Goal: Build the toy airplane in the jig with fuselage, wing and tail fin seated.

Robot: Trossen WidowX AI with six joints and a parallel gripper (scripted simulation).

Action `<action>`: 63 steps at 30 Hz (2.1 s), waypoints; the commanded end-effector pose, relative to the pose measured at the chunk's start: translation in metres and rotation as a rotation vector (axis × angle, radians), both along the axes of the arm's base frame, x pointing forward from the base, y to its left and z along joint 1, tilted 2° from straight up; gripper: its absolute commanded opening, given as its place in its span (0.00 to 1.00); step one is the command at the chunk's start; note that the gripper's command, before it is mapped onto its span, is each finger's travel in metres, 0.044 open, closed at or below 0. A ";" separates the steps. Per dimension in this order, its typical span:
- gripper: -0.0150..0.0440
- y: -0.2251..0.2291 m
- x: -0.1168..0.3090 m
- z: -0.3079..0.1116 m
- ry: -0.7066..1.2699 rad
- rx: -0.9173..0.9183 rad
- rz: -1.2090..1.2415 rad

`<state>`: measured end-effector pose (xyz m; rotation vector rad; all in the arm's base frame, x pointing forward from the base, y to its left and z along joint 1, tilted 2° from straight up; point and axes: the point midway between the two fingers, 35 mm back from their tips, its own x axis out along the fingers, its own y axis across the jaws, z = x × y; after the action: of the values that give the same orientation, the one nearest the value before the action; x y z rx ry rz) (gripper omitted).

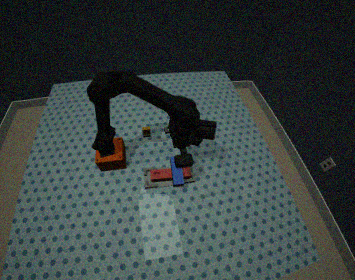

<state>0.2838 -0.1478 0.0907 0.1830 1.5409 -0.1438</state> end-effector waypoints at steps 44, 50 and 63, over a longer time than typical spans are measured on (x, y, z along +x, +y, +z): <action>1.00 0.236 -0.073 -0.074 -0.001 0.020 0.010; 1.00 0.236 -0.072 -0.083 -0.001 0.020 0.010; 1.00 0.237 -0.072 -0.105 0.000 0.020 0.010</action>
<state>0.2141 0.0894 -0.0060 0.1869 1.5312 -0.1138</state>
